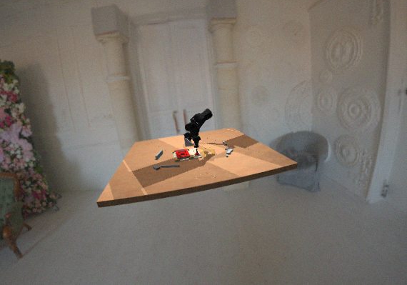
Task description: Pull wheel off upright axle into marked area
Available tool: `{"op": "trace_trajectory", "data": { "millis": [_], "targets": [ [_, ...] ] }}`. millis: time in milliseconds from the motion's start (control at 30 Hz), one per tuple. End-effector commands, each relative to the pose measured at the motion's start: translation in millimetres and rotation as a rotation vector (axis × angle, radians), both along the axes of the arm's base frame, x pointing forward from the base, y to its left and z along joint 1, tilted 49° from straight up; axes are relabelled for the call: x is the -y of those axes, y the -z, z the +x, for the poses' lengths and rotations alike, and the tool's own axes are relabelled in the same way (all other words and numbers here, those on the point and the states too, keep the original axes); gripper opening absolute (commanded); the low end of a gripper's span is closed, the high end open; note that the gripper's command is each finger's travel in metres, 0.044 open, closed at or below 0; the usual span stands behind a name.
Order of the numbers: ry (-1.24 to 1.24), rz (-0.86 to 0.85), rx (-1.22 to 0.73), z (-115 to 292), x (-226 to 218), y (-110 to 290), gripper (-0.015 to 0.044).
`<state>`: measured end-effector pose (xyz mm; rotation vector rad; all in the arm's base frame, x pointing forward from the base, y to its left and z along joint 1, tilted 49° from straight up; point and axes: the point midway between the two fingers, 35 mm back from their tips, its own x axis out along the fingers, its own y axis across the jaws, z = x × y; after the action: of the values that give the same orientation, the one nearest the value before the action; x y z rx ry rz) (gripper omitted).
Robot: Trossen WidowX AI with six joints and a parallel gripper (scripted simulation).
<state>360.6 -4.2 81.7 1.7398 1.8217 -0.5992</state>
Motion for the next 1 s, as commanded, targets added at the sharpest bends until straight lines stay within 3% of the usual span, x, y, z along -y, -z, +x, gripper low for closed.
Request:
{"op": "trace_trajectory", "data": {
  "millis": [0,200,967],
  "targets": [
    [0.000,-0.006,0.004,0.5,14.0,-11.6,0.0000],
    [0.005,-0.002,0.004,-0.5,11.5,-13.7,0.0000],
    [0.000,-0.002,-0.001,-62.3,-41.5,-85.2,0.0000]
  ]
}}
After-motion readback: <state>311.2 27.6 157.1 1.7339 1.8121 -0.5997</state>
